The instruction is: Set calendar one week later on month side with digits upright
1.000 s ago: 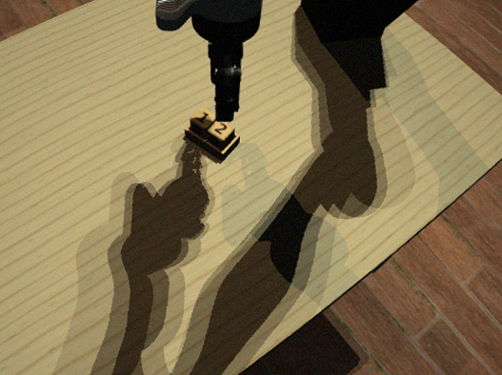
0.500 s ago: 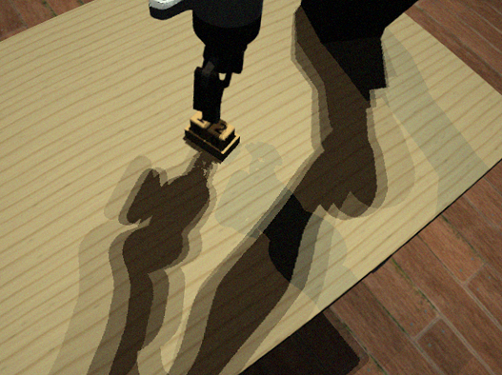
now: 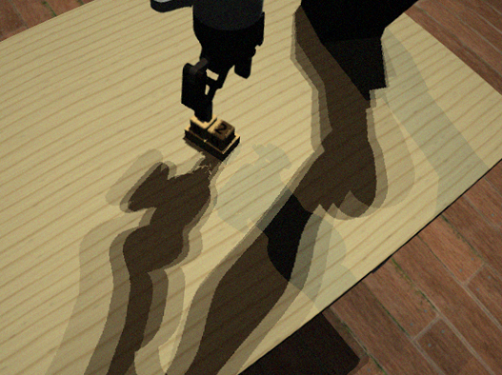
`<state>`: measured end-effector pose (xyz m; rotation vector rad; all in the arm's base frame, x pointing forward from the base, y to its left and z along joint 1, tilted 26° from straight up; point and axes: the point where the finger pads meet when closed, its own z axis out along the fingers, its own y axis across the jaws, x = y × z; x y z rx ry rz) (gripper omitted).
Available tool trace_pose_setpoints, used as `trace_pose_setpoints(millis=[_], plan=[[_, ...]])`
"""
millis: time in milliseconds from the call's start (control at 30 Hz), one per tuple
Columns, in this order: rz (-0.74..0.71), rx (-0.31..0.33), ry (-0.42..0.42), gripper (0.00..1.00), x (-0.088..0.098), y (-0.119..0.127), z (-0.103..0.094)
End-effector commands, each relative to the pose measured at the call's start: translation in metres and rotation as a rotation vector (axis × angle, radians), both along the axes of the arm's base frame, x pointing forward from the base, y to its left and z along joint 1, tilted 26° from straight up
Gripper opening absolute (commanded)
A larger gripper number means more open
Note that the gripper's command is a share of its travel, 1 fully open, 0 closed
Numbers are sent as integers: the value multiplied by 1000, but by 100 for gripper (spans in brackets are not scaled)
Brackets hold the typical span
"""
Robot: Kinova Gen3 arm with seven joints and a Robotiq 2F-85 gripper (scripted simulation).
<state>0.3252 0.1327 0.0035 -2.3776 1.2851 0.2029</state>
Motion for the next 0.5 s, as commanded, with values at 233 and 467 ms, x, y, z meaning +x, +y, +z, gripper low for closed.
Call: trace_pose_setpoints(millis=[233, 467], plan=[[-48, 3, 25, 100, 0, 0, -1], [-63, 4, 33, 100, 0, 0, -1]])
